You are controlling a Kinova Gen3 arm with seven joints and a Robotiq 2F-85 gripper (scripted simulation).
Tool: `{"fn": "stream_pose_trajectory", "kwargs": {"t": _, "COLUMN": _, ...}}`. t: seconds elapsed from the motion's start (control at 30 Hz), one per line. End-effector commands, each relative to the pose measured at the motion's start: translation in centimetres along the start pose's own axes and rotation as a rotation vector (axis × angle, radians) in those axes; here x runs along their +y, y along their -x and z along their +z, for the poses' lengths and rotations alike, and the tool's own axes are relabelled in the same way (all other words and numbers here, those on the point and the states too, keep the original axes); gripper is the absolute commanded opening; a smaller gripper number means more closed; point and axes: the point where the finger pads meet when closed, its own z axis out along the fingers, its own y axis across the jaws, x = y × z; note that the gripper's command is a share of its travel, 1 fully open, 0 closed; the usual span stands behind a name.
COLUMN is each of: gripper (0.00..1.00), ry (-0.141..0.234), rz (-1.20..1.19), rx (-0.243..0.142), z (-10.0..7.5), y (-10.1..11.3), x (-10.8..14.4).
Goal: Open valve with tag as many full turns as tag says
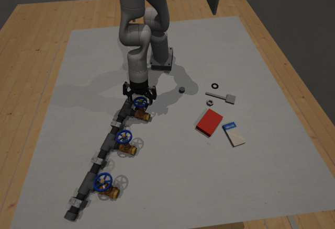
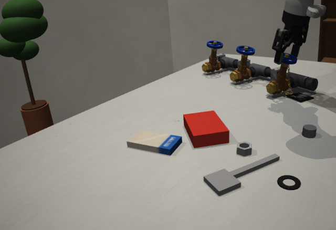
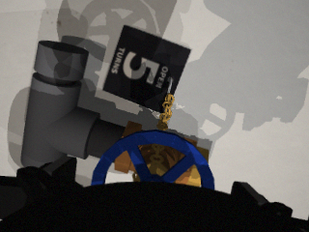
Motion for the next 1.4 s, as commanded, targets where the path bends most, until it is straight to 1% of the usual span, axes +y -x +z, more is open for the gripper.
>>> {"fn": "stream_pose_trajectory", "kwargs": {"t": 0.0, "gripper": 1.0, "ry": 0.01, "rz": 0.122, "rx": 0.006, "z": -0.02, "y": 0.04, "x": -0.01}}
{"fn": "stream_pose_trajectory", "kwargs": {"t": 0.03, "gripper": 1.0, "ry": 0.01, "rz": 0.122, "rx": 0.006, "z": -0.02, "y": 0.04, "x": -0.01}}
{"fn": "stream_pose_trajectory", "kwargs": {"t": 0.53, "gripper": 1.0, "ry": 0.008, "rz": 0.7, "rx": 0.008, "z": -0.02, "y": 0.05, "x": 0.0}}
{"fn": "stream_pose_trajectory", "kwargs": {"t": 0.6, "gripper": 1.0, "ry": 0.008, "rz": 0.7, "rx": 0.008, "z": -0.02, "y": 0.05, "x": 0.0}}
{"fn": "stream_pose_trajectory", "kwargs": {"t": 1.1, "gripper": 1.0, "ry": 0.006, "rz": 1.248, "rx": 0.011, "z": -0.03, "y": 0.05, "x": 0.0}}
{"fn": "stream_pose_trajectory", "kwargs": {"t": 1.17, "gripper": 1.0, "ry": 0.006, "rz": 1.248, "rx": 0.011, "z": -0.03, "y": 0.05, "x": 0.0}}
{"fn": "stream_pose_trajectory", "kwargs": {"t": 1.37, "gripper": 1.0, "ry": 0.005, "rz": 1.437, "rx": 0.012, "z": -0.03, "y": 0.05, "x": 0.0}}
